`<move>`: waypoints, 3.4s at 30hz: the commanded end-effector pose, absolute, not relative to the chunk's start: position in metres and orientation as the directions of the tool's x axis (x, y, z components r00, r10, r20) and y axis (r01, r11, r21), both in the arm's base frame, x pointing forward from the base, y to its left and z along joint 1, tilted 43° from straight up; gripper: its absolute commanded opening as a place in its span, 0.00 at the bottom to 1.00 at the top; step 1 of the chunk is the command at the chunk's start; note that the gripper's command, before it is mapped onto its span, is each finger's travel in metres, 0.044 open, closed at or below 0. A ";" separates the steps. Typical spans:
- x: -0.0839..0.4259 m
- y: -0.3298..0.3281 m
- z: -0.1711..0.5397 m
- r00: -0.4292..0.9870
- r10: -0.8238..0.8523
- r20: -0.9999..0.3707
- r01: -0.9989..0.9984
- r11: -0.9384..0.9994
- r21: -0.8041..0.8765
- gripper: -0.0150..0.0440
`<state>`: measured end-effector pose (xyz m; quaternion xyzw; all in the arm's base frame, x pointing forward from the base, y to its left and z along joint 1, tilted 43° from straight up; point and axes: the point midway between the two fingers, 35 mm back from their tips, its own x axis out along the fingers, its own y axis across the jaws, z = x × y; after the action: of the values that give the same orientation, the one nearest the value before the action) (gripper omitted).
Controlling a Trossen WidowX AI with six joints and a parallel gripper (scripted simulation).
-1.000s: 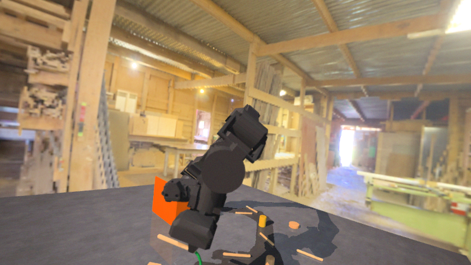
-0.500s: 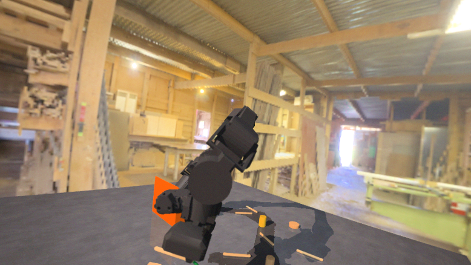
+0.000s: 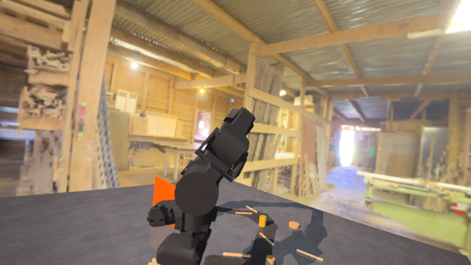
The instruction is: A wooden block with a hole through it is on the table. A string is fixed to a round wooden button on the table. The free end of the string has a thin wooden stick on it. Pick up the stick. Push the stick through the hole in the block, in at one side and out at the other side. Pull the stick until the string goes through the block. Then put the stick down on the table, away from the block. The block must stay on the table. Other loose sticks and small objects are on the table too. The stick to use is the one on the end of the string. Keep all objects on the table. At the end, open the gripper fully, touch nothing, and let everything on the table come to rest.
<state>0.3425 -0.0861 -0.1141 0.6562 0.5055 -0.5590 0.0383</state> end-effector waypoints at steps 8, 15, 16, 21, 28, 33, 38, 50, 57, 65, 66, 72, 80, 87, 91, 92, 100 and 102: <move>0.337 -0.078 -0.126 -0.097 0.658 -0.747 0.711 -0.479 -0.515 0.25; 0.338 -0.075 -0.127 -0.088 0.665 -0.741 0.712 -0.478 -0.514 0.25; 0.339 -0.074 -0.127 -0.088 0.665 -0.741 0.712 -0.478 -0.514 0.25; 0.343 -0.071 -0.124 -0.088 0.665 -0.742 0.712 -0.479 -0.513 0.25; 0.350 -0.067 -0.121 -0.087 0.665 -0.742 0.712 -0.479 -0.513 0.25; 0.355 -0.063 -0.118 -0.087 0.665 -0.742 0.713 -0.479 -0.513 0.25; 0.359 -0.059 -0.115 -0.087 0.665 -0.742 0.715 -0.477 -0.511 0.25; 0.369 -0.051 -0.109 -0.086 0.666 -0.741 0.715 -0.477 -0.512 0.25; 0.375 -0.045 -0.105 -0.084 0.668 -0.739 0.714 -0.477 -0.512 0.25; 0.382 -0.039 -0.100 -0.082 0.671 -0.737 0.714 -0.477 -0.513 0.25; 0.383 -0.038 -0.100 -0.082 0.671 -0.737 0.714 -0.476 -0.513 0.25; 0.387 -0.033 -0.096 -0.081 0.673 -0.735 0.713 -0.476 -0.514 0.25; 0.387 -0.030 -0.096 -0.079 0.675 -0.733 0.713 -0.476 -0.515 0.25; 0.381 -0.025 -0.100 -0.079 0.675 -0.733 0.713 -0.476 -0.515 0.25; 0.377 -0.023 -0.101 -0.079 0.676 -0.733 0.713 -0.476 -0.515 0.25; 0.376 -0.022 -0.102 -0.079 0.676 -0.733 0.713 -0.476 -0.515 0.25; 0.369 -0.016 -0.105 -0.080 0.676 -0.733 0.713 -0.476 -0.516 0.25; 0.367 -0.015 -0.106 -0.080 0.676 -0.733 0.713 -0.475 -0.516 0.25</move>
<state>0.3698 -0.0186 -0.1050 0.6782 0.5115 -0.5272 0.0214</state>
